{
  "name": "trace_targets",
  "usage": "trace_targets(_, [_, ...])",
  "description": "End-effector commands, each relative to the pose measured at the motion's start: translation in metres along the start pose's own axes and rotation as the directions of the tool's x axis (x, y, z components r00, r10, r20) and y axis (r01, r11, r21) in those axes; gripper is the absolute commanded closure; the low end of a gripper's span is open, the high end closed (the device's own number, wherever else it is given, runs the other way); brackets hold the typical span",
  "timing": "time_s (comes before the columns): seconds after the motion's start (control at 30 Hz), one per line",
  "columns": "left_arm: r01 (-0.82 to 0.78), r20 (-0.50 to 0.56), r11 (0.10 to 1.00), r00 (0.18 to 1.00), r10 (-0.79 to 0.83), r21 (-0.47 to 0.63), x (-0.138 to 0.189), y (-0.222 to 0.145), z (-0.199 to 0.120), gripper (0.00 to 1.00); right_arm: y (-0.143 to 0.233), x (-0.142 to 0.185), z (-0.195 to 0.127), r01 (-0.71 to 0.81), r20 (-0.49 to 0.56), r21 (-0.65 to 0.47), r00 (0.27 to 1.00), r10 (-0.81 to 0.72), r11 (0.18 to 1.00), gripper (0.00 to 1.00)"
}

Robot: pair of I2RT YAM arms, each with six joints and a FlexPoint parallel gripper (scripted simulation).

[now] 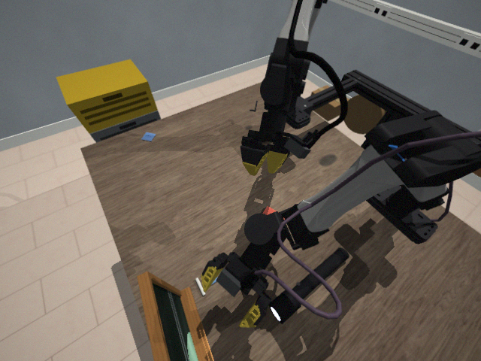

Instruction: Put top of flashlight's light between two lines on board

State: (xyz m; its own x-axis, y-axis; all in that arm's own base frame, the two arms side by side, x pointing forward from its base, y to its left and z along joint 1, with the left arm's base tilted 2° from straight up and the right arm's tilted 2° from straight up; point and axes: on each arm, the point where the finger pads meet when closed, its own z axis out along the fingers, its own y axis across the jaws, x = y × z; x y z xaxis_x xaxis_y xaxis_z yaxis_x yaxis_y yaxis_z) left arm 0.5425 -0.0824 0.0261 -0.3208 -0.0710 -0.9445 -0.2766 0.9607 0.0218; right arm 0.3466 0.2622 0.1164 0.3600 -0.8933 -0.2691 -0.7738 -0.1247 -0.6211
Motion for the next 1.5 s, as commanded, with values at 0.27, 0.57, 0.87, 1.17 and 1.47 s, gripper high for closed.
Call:
trace_targets(0.27, [0.041,0.053,0.999,0.998,-0.042,0.023,-0.031,-0.007,-0.004,0.0,-0.082,0.029,-0.056,-0.34,0.062,0.265,0.94,0.336,0.902,0.0])
trace_targets(0.57, [0.041,0.053,0.999,0.998,-0.042,0.023,-0.031,-0.007,-0.004,0.0,-0.115,0.058,-0.097,-0.527,0.149,0.378,0.846,0.512,0.761,0.0])
trace_targets(0.87, [0.041,0.053,0.999,0.998,-0.042,0.023,-0.031,-0.007,-0.004,0.0,-0.133,0.084,-0.132,-0.662,0.245,0.445,0.737,0.63,0.603,0.0])
trace_targets(1.17, [0.041,0.053,0.999,0.998,-0.042,0.023,-0.031,-0.007,-0.004,0.0,-0.155,0.114,-0.186,-0.787,0.403,0.497,0.583,0.706,0.366,0.0])
trace_targets(1.47, [0.041,0.053,0.999,0.998,-0.042,0.023,-0.031,-0.007,-0.004,0.0,-0.166,0.135,-0.226,-0.852,0.533,0.494,0.456,0.713,0.176,0.0])
